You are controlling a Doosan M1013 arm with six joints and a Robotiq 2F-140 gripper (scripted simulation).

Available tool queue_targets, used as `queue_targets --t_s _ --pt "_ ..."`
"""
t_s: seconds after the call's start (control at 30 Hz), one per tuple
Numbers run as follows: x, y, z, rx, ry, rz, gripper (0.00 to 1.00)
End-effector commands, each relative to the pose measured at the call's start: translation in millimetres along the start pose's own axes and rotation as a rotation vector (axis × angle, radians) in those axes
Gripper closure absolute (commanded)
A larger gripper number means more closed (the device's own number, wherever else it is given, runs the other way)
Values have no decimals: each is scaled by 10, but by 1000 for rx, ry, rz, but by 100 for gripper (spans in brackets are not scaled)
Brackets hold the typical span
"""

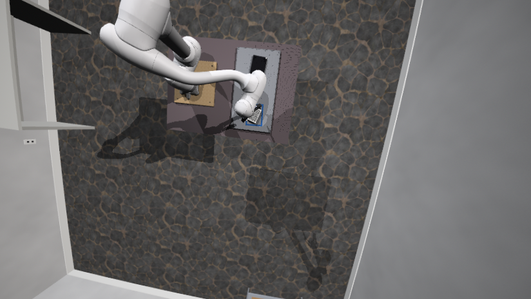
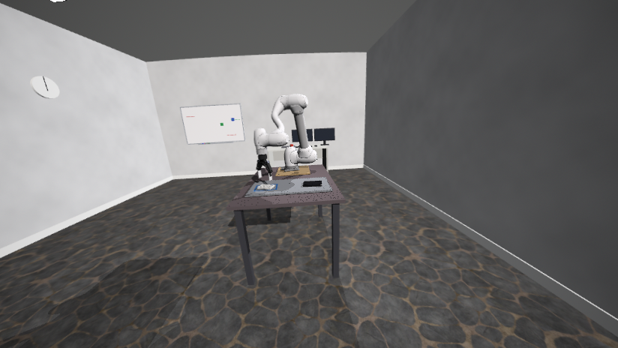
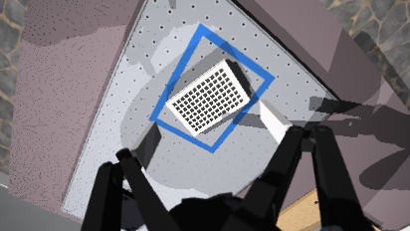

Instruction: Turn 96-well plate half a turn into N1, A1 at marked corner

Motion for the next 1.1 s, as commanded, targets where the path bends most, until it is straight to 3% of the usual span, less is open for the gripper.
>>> queue_targets --t_s 0.0,1.07 --pt "-4 -1 -1 2 108 -4 0" --pt "-4 -1 -1 4 1041 -3 0"
Point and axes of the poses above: the point where the finger pads meet when closed, its own y axis out along the fingers, its own x axis across the jaws, z = x × y, the point moved 8 cm from there along -y, back along the fingers, and after that the axes turned 4 degrees about -y, right-handed, at the moved point
